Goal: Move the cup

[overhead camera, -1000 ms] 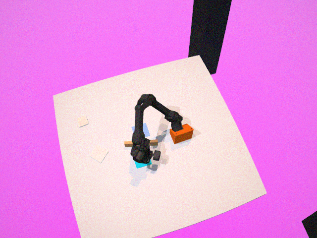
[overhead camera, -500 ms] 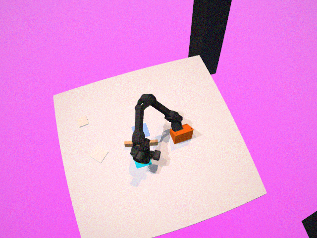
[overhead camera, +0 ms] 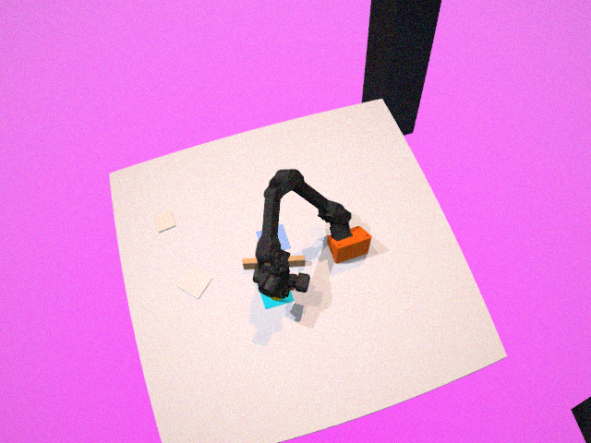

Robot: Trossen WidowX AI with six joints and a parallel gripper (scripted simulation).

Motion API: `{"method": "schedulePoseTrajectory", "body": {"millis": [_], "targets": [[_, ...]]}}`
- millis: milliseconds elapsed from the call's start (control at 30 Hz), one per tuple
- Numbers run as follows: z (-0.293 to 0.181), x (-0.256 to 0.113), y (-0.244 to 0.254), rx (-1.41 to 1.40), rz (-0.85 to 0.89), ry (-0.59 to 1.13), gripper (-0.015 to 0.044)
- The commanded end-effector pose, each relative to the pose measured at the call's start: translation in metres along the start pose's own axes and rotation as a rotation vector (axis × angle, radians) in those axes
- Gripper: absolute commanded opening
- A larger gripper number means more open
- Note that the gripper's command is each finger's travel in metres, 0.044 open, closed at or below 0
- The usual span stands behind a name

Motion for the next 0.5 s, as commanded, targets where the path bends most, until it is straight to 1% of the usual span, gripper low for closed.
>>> {"method": "schedulePoseTrajectory", "body": {"millis": [0,467], "targets": [[0.000,-0.005,0.000,0.004,0.004,0.002,0.0147],[0.001,-0.023,0.000,0.002,0.003,0.003,0.0147]]}}
Point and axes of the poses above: the point midway between the two fingers, 35 mm back from their tips, its own x axis out along the fingers, its own y axis across the jaws, z = x × y, the point moved 2 cm from there along -x, back along the fingers, and after that the axes turned 15 degrees about x, right-handed, at the moved point
